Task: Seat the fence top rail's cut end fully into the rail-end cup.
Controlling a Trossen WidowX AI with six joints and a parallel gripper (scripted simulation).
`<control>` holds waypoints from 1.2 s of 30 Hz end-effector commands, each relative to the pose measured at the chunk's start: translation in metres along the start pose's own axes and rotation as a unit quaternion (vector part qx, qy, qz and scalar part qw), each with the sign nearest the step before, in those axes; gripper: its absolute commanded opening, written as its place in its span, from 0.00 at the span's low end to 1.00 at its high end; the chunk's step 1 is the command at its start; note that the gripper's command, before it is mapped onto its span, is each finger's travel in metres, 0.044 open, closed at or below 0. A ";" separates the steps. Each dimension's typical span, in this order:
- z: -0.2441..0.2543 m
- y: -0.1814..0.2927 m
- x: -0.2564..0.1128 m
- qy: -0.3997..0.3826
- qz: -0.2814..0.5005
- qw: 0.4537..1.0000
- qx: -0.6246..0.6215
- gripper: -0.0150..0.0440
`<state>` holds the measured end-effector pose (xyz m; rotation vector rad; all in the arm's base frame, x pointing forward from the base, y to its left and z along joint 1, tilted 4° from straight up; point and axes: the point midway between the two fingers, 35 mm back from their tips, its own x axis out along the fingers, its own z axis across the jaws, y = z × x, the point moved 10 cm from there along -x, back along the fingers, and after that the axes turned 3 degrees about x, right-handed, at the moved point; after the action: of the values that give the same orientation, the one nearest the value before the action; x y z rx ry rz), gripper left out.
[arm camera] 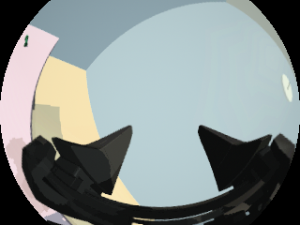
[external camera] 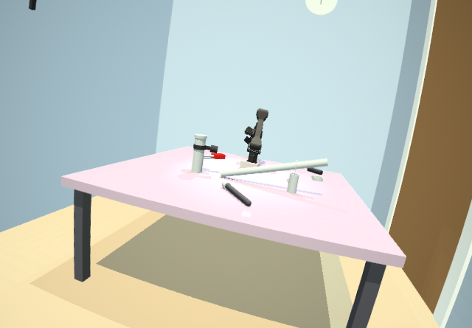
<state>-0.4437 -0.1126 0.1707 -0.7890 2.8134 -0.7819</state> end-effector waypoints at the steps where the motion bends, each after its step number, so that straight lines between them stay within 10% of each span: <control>1: 0.000 -0.001 0.000 -0.001 -0.001 1.000 0.001 0.98; 18: 0.083 -0.196 0.003 -0.193 -0.117 0.969 0.098 1.00; 36: 0.156 -0.388 -0.125 -0.397 -0.238 0.881 0.098 1.00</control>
<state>-0.1604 -0.3947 0.2250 -1.3663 1.8737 -0.6174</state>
